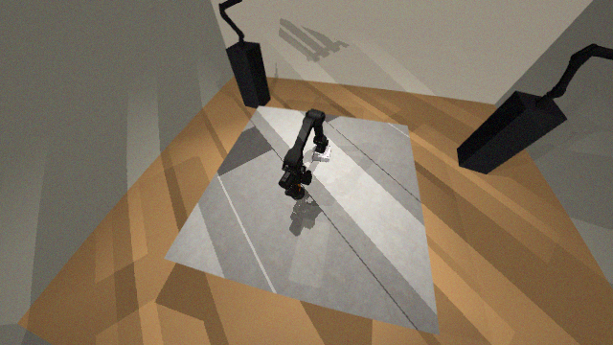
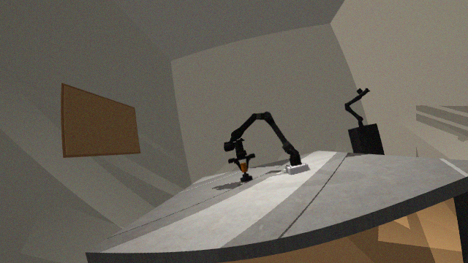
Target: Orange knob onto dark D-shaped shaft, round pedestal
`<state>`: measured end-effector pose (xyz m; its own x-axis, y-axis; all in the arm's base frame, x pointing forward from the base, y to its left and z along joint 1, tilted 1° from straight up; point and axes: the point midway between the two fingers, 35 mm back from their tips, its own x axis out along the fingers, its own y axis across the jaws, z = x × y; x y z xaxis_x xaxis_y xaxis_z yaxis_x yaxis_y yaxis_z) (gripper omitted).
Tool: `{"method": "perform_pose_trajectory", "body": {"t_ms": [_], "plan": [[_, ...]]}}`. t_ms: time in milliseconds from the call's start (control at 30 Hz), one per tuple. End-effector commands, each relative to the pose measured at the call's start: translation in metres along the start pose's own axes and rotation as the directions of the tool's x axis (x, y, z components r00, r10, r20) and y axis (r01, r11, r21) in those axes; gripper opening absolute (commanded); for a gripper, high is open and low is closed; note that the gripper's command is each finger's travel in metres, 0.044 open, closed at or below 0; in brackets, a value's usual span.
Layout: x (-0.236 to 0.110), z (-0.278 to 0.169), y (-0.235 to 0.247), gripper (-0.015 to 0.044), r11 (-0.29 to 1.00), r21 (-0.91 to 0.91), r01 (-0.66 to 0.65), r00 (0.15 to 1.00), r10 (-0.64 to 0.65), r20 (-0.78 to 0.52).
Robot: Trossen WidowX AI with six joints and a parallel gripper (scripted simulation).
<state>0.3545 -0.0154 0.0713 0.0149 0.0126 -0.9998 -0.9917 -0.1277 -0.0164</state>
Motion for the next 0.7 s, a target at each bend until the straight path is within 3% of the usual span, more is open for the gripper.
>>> {"method": "perform_pose_trajectory", "body": {"t_ms": [0,300,567,667], "plan": [[-0.0048,-0.0023,-0.0047,0.0000,0.786,0.618,0.013,1.000,-0.012,-0.006],[-0.0055,-0.0025,-0.0033,0.0000,0.272,0.962,0.009,1.000,-0.012,-0.006],[-0.0055,-0.0017,-0.0011,0.0000,-0.114,0.993,0.005,1.000,-0.012,-0.006],[-0.0055,-0.0010,0.0002,0.0000,-0.177,0.984,0.004,1.000,-0.012,-0.006]]}}
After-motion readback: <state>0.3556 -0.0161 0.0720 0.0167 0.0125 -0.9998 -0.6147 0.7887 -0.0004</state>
